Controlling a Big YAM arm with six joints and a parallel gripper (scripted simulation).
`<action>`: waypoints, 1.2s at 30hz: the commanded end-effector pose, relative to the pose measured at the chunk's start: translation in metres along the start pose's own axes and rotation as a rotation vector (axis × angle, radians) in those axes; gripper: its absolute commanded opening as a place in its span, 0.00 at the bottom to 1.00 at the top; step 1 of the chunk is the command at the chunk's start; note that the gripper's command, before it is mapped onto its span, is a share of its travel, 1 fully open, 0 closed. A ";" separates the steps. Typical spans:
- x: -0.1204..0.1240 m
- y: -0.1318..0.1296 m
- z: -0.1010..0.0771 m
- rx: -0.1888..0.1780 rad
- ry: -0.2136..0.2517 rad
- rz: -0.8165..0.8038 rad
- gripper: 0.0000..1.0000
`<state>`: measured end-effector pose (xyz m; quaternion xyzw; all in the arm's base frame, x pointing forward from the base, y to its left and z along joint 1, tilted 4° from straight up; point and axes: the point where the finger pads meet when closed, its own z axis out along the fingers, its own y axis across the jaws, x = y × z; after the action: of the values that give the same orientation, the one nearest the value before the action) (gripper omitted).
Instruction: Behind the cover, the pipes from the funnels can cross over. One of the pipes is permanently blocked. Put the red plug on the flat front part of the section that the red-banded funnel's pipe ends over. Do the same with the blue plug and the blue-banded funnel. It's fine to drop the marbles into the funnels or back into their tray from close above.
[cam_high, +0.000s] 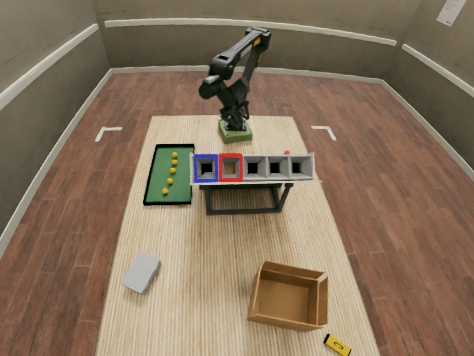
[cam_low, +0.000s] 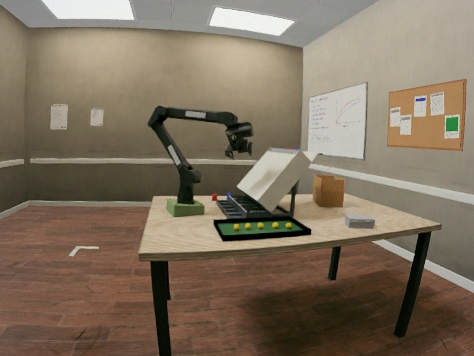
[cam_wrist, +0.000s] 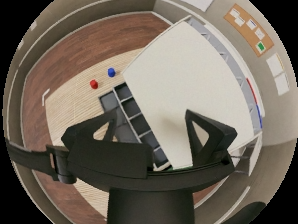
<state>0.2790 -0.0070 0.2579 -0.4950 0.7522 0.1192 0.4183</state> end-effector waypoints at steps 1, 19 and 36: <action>-0.015 -0.005 -0.004 0.049 0.049 0.119 1.00; -0.006 0.002 -0.003 0.124 0.352 0.444 1.00; 0.011 0.010 0.002 0.198 0.612 0.742 1.00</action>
<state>0.2598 -0.0113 0.2245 -0.2150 0.9637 0.0383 0.1539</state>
